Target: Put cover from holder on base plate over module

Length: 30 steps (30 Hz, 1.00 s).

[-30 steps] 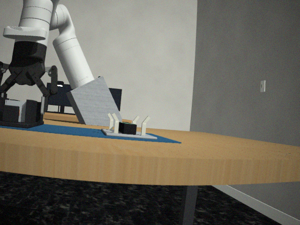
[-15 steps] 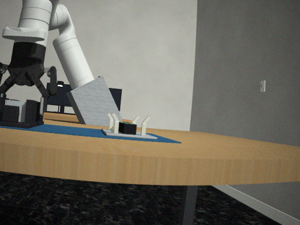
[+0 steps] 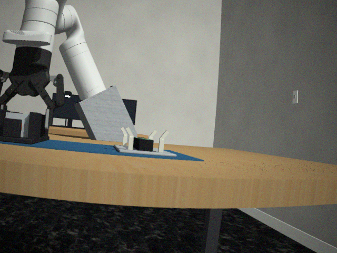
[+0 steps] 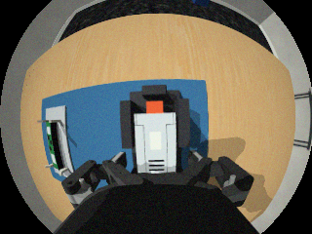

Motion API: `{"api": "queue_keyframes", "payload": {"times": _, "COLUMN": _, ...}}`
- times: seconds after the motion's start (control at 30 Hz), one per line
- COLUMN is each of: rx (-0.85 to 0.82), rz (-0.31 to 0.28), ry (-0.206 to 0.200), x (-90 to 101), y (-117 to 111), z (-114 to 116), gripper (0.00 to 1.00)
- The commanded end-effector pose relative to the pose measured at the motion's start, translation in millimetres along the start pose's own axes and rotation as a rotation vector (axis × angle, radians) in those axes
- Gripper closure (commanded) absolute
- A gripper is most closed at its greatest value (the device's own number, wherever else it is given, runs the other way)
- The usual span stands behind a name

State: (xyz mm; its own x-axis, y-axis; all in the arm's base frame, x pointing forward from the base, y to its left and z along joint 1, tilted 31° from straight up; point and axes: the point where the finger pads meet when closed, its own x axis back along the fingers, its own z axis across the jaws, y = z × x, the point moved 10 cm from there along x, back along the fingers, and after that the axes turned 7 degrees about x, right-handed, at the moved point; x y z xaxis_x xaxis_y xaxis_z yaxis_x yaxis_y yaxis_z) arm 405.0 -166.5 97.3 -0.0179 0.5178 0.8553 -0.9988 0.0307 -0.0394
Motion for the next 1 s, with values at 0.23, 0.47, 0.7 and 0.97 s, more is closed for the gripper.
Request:
{"api": "queue_keyframes", "payload": {"times": 0.23, "rx": 0.001, "rz": 0.002, "ry": 0.0, "x": 1.1, "y": -0.6, "z": -0.4, "gripper": 0.0}}
{"api": "queue_keyframes", "payload": {"times": 0.47, "rx": 0.0, "rz": 0.002, "ry": 0.0, "x": 1.1, "y": -0.6, "z": -0.4, "gripper": 0.3}}
{"api": "queue_keyframes", "payload": {"times": 0.7, "rx": 0.0, "rz": 0.002, "ry": 0.0, "x": 1.1, "y": -0.6, "z": -0.4, "gripper": 0.3}}
{"api": "queue_keyframes", "payload": {"times": 0.97, "rx": 0.0, "rz": 0.002, "ry": 0.0, "x": 1.1, "y": -0.6, "z": -0.4, "gripper": 0.3}}
